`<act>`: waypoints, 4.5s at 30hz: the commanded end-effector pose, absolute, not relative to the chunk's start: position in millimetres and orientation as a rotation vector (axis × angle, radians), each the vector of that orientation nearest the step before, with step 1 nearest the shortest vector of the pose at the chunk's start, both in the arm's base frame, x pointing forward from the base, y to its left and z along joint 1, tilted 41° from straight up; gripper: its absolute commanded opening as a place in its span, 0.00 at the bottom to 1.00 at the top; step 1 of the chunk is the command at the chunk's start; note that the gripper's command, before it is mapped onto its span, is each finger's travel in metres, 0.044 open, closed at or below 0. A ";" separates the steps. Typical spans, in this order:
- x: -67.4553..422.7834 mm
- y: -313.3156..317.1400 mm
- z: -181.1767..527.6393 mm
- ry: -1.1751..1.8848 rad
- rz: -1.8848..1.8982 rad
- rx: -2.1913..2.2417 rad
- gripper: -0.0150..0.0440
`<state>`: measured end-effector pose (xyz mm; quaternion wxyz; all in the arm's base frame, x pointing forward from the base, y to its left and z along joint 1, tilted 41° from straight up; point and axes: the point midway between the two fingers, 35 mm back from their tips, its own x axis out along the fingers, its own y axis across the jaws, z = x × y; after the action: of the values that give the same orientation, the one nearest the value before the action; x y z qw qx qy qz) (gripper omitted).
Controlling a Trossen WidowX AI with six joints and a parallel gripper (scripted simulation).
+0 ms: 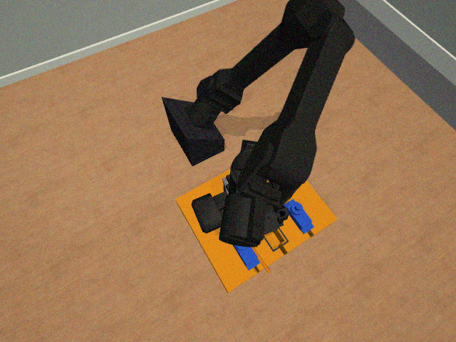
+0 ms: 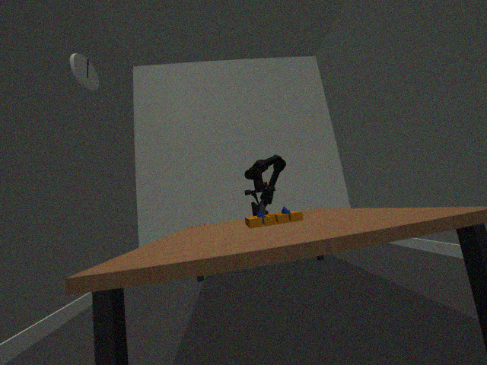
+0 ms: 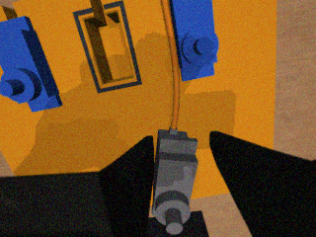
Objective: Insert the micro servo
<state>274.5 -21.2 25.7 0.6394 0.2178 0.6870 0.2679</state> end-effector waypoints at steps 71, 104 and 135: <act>240.8 -25.8 35.5 1.627 0.494 0.610 0.25; 243.5 3.7 59.8 1.554 0.650 0.462 0.25; 346.8 23.5 65.6 1.518 0.706 0.406 0.25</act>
<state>340.5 22.6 63.2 0.6476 0.1852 0.6750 0.3012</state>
